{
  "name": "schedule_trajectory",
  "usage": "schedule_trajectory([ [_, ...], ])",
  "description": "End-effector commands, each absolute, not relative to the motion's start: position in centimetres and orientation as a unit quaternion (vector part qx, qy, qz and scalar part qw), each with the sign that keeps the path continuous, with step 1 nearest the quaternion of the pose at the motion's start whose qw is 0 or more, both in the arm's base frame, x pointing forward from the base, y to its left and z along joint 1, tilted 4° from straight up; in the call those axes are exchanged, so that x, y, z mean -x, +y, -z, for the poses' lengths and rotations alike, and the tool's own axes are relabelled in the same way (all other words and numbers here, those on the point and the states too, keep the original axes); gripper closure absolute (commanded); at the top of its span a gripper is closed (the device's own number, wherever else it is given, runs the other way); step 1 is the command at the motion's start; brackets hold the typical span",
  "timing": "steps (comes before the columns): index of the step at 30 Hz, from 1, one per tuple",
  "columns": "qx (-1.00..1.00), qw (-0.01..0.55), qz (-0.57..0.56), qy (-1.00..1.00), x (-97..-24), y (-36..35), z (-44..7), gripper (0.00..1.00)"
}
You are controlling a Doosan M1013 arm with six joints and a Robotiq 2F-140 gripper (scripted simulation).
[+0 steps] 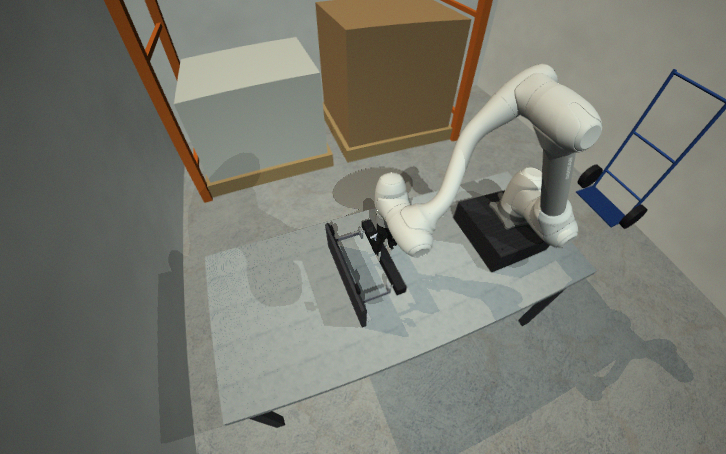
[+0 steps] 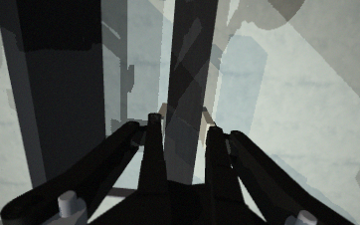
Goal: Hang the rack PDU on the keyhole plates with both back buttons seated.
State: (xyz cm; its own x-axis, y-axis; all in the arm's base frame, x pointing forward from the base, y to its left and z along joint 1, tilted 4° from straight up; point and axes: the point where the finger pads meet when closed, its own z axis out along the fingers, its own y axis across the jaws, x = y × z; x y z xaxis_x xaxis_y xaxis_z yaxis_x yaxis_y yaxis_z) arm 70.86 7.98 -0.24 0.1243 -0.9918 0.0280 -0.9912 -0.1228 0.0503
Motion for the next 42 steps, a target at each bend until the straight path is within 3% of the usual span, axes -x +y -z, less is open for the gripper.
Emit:
schedule_trajectory([
  [1, -0.747, 0.028, 0.009, -0.664, -71.27, 7.88, 0.4, 1.0],
  [42, -0.747, 0.025, 0.006, -0.664, -71.96, 7.98, 0.49, 1.0],
])
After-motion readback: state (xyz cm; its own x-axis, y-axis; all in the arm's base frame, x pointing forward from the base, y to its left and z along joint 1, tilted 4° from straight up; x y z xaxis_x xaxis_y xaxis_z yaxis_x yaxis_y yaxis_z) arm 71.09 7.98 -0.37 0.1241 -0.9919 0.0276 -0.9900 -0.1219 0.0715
